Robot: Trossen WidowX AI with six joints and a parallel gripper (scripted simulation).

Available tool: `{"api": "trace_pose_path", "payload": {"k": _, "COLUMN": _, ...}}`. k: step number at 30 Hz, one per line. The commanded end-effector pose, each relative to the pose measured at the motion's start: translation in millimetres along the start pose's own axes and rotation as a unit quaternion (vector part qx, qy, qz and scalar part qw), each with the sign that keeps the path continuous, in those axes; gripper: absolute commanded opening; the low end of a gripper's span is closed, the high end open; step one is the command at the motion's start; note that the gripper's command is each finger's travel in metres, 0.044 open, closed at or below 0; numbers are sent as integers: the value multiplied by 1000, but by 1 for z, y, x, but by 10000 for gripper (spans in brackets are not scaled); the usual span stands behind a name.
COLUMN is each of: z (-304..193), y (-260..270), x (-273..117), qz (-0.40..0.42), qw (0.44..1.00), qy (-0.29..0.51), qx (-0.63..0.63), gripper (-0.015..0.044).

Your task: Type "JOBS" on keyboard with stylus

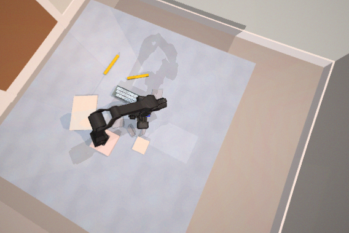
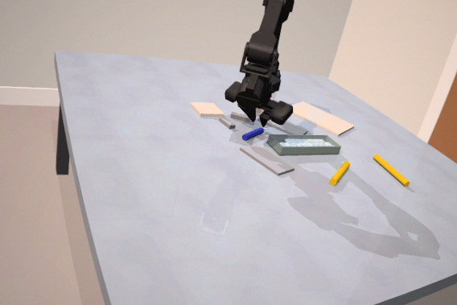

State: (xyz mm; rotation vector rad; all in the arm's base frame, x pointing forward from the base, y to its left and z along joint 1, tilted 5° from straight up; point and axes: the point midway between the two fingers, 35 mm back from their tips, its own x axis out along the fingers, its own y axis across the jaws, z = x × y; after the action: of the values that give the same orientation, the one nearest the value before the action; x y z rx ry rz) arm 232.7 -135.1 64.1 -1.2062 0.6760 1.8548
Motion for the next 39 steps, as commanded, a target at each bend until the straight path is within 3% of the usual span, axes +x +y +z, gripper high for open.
{"api": "trace_pose_path", "payload": {"k": 1, "z": 0, "y": 1, "x": 5, "qz": 0, "qw": 1000, "qy": -3, "qx": -2, "gripper": 150}}
{"api": "trace_pose_path", "payload": {"k": 39, "z": -13, "y": 0, "x": 28, "qz": 0, "qw": 1000, "qy": -3, "qx": -1, "gripper": 150}}
